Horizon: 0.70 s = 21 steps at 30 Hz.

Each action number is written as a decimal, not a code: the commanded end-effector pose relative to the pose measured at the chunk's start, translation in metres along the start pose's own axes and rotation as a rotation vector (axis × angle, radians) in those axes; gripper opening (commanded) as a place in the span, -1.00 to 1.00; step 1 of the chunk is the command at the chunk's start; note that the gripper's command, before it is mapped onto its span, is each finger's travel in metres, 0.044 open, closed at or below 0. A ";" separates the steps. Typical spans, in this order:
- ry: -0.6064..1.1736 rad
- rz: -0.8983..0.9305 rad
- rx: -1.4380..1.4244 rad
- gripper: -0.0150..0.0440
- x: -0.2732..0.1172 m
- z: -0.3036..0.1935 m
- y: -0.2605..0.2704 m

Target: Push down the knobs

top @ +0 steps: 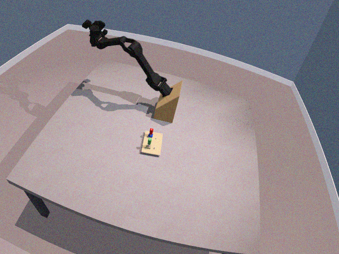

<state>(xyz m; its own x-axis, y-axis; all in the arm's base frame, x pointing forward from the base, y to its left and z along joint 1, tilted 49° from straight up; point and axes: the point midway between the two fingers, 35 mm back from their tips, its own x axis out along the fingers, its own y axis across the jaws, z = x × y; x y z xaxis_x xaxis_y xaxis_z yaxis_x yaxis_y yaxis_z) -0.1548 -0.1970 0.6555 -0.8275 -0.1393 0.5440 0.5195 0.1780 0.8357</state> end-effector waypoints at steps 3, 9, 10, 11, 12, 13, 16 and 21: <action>0.198 -0.043 -0.067 -0.49 -0.027 -0.061 -0.016; 0.365 -0.064 -0.115 -0.49 -0.060 -0.107 -0.023; 0.395 -0.067 -0.126 -0.49 -0.066 -0.115 -0.024; 0.425 -0.070 -0.137 -0.49 -0.073 -0.123 -0.025; 0.455 -0.072 -0.148 -0.49 -0.081 -0.130 -0.027; 0.485 -0.073 -0.159 -0.49 -0.088 -0.138 -0.028; 0.573 -0.075 -0.193 -0.49 -0.112 -0.159 -0.031; 0.715 -0.068 -0.246 -0.49 -0.154 -0.186 -0.033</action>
<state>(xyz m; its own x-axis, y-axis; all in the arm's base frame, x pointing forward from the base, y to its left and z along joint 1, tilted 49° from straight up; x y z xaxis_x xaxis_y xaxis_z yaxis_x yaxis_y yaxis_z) -0.0373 -0.3407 0.5811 -0.6320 -0.6719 0.3862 0.5371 -0.0205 0.8432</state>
